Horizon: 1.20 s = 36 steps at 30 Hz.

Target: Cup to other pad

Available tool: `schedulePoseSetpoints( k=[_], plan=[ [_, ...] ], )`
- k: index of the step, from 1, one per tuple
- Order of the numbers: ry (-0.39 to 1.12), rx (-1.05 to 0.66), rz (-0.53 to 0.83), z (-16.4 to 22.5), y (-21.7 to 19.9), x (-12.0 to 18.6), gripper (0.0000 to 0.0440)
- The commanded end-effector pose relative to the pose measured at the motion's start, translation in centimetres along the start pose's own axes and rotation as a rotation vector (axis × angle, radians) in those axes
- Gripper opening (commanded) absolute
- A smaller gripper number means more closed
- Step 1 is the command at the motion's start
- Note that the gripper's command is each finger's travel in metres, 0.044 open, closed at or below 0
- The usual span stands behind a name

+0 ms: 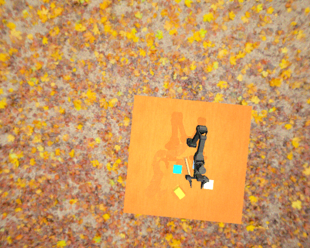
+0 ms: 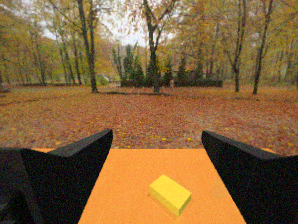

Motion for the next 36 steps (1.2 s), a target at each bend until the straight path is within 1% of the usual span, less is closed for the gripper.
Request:
schedulePoseSetpoints(
  k=[1,11,13,16,18,21,23,36],
  plan=[
    [-0.001,-0.001,-0.003,-0.1,0.0,0.0,0.0374],
    [0.036,-0.030,-0.035,-0.9,0.3,0.3,0.0111],
    [0.051,-0.044,-0.042,-1.0,0.3,0.3,0.0069],
    [0.076,-0.070,-0.056,-1.3,0.5,0.3,0.0071],
    [0.090,-0.091,-0.067,-1.6,0.6,0.3,0.0093],
    [0.112,-0.124,-0.083,-2.0,0.8,0.2,0.0139],
    [0.128,-0.147,-0.093,-2.3,0.9,0.2,0.0154],
    [0.261,-0.307,-0.153,-4.0,1.8,-0.2,0.0138]
  ],
)
Point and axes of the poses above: the point midway between the two fingers, 35 mm back from their tips, its own x axis back along the fingers, its own y axis across the jaws, z = x × y, the point moved 10 cm from there along x, back along the fingers, and after that the axes turned 15 degrees about x, right-handed, at the moved point
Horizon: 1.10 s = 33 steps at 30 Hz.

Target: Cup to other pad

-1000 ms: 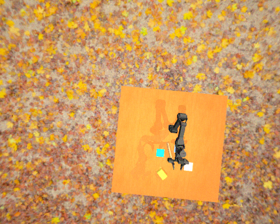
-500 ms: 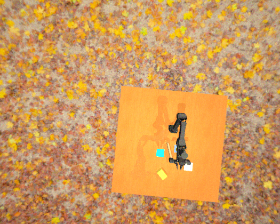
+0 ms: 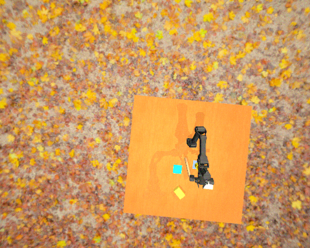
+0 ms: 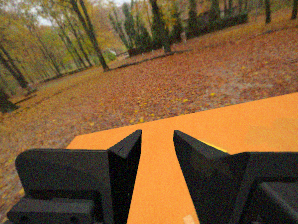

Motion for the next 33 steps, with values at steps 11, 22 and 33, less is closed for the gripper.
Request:
schedulePoseSetpoints(
  k=[11,22,33],
  plan=[
    [0.157,-0.194,-0.046,-1.5,1.5,-0.4,0.0148],
    [0.301,-0.361,-0.051,-2.4,2.7,-0.7,0.0159],
    [0.456,-0.527,-0.023,-3.0,3.9,-1.0,0.0163]
  ],
)
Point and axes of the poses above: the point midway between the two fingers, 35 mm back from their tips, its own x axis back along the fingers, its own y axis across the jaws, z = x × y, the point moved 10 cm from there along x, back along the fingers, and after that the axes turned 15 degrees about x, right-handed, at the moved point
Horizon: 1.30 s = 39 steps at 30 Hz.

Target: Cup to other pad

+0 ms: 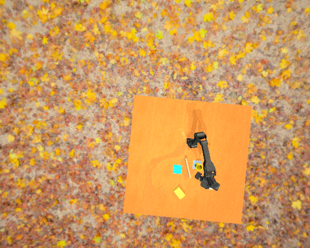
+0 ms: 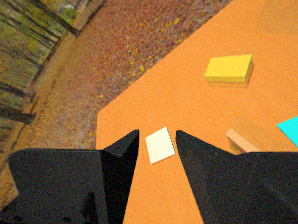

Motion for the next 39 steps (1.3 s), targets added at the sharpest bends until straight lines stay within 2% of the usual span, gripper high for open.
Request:
schedulePoseSetpoints(
  k=[1,21,26,33,39],
  plan=[
    [0.049,-0.058,0.010,-0.1,0.5,-0.2,0.0163],
    [0.287,-0.320,0.163,0.6,2.3,-1.4,0.0154],
    [0.339,-0.359,0.222,1.0,2.3,-2.0,0.0147],
    [0.408,-0.395,0.316,1.8,2.0,-3.0,0.0163],
    [0.466,-0.413,0.400,2.6,1.6,-3.9,0.0154]
  ],
)
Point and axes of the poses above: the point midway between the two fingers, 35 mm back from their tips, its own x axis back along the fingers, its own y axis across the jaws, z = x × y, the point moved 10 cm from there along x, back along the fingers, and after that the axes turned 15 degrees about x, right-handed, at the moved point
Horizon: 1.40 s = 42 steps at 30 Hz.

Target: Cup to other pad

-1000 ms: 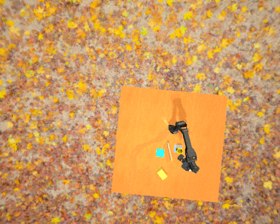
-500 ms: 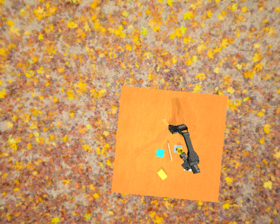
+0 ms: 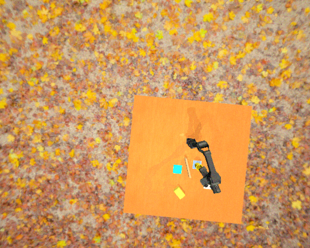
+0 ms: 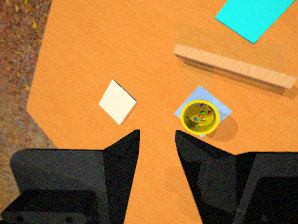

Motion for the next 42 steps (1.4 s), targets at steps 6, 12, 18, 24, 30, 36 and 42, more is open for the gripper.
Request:
schedulePoseSetpoints(
  k=[6,12,18,24,30,36,42],
  plan=[
    [0.058,-0.039,0.130,0.1,-0.2,-1.9,0.0156],
    [0.093,-0.059,0.221,0.2,-0.5,-3.2,0.0157],
    [0.123,-0.078,0.312,0.4,-0.9,-4.5,0.0156],
    [0.142,-0.097,0.393,0.6,-1.2,-5.9,0.0157],
    [0.149,-0.116,0.453,0.9,-1.7,-7.4,0.0162],
    [0.152,-0.132,0.502,1.2,-2.2,-9.0,0.0169],
    [0.154,-0.142,0.544,1.6,-2.7,-10.5,0.0179]
  ],
)
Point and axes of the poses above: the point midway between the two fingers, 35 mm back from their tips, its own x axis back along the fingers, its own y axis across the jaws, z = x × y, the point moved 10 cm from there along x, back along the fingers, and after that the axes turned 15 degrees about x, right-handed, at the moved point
